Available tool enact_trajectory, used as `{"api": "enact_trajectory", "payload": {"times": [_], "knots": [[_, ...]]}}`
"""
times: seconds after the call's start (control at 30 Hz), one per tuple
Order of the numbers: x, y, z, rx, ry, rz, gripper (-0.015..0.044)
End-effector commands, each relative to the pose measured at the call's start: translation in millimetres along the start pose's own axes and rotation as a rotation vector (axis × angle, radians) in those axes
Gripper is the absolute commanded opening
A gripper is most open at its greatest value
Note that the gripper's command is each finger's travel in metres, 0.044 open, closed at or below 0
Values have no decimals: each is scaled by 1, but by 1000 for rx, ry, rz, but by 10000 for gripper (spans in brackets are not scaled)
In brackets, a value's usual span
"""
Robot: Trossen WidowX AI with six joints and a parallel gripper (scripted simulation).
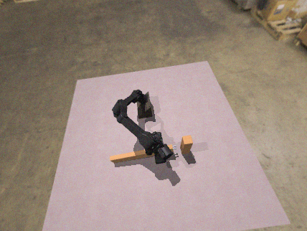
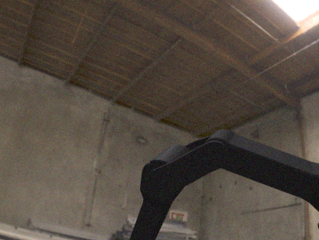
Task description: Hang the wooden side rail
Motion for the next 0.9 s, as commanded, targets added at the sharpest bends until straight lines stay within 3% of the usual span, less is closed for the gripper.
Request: {"api": "enact_trajectory", "payload": {"times": [0.0,0.87], "knots": [[3,3,1,-11,-2,0,0],[5,5,1,-11,-2,0,0]]}}
Point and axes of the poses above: the point midway between the two fingers, 35 mm back from their tips, its own y axis back along the fingers, its own z axis across the jaws, x = y × z, the point moved 10 cm from there along y, back along the fingers, and after that the axes turned 11 degrees about y, right-handed, at the moved point
